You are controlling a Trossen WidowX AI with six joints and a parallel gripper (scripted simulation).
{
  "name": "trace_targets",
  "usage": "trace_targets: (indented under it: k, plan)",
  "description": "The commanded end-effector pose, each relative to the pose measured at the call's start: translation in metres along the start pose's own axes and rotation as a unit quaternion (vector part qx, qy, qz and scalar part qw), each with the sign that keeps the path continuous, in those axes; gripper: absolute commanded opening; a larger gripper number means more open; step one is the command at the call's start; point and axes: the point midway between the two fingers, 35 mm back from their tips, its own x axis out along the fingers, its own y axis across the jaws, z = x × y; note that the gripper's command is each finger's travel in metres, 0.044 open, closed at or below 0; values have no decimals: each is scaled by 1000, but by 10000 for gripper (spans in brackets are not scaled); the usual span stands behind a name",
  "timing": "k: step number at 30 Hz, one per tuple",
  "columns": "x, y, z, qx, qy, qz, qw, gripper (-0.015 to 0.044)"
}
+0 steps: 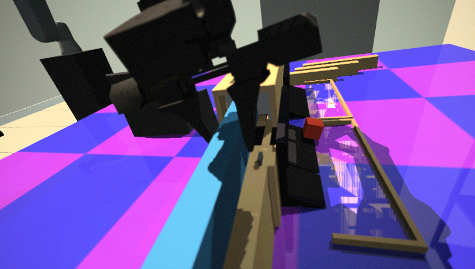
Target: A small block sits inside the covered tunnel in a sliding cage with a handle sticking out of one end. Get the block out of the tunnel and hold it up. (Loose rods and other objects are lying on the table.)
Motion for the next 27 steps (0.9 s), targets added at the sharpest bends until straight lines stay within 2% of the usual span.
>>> trace_targets:
  k: [1, 11, 27]
  plan:
    - [-1, 1, 1, 0, -2, 1, 1000, 184]
    - [-36, 6, 3, -5, -26, 5, 1000, 440]
    - [-27, 6, 2, -6, -35, -2, 999, 440]
